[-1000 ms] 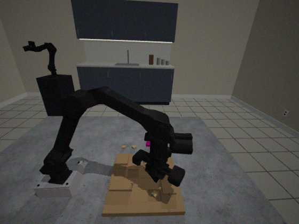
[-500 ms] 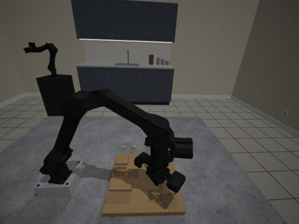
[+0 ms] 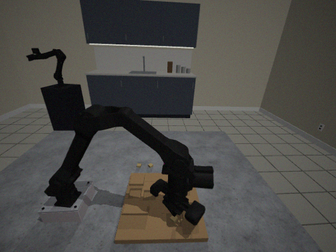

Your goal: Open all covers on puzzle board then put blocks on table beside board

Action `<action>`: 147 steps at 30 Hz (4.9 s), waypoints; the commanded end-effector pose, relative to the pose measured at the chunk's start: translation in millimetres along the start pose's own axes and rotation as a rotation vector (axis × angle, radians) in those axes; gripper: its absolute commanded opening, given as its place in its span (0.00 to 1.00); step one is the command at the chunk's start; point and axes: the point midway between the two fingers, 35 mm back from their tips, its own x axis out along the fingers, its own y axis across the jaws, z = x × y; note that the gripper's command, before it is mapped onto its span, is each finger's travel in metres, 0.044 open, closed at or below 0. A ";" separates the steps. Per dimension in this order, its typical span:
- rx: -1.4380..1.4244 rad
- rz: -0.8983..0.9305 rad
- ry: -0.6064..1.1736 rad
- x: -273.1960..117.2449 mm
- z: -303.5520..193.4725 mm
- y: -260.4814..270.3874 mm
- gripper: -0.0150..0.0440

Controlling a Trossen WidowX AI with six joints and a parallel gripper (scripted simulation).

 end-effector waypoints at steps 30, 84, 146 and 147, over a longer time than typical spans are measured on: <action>0.003 0.002 0.008 14.6 -11.3 -4.6 0.25; -1.555 0.006 0.003 -34.7 -7.7 -4.8 0.50; -1.567 0.008 0.005 3.9 -9.6 -4.3 0.50; -1.567 0.008 0.005 4.9 -9.7 -4.3 0.50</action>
